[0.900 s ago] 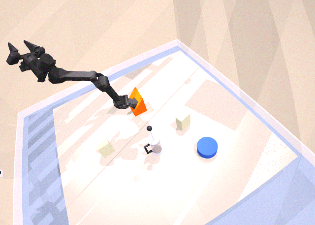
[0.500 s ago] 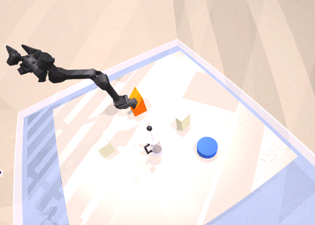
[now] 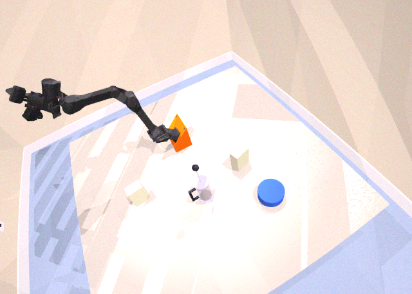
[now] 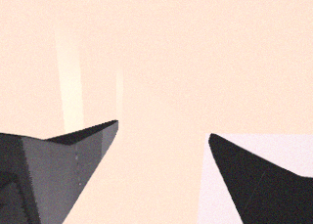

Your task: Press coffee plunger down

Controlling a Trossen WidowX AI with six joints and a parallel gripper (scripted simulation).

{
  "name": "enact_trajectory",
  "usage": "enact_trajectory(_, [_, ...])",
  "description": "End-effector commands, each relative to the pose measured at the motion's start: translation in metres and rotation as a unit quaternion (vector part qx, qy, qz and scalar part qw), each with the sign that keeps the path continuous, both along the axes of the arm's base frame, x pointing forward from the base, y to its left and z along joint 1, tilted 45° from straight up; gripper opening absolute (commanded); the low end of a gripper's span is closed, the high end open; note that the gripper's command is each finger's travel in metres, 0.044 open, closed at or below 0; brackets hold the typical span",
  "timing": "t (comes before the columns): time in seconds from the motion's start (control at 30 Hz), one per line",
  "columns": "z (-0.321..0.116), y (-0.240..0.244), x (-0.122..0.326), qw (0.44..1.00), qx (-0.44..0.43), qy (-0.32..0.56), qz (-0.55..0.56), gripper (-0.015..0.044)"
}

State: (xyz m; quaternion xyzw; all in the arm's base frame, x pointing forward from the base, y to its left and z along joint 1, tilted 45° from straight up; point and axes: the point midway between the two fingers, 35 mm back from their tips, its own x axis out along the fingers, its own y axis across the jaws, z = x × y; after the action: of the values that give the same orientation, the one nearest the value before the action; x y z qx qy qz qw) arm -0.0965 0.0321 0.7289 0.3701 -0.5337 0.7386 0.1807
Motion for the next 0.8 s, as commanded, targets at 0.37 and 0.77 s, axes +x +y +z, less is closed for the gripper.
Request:
enact_trajectory(0.37, [-0.033, -0.16, 0.042, 0.938, 0.045, -0.036, 0.341, 0.044])
enact_trajectory(0.77, [-0.105, -0.258, 0.173, 0.771, 0.115, -0.142, 0.611, 0.044])
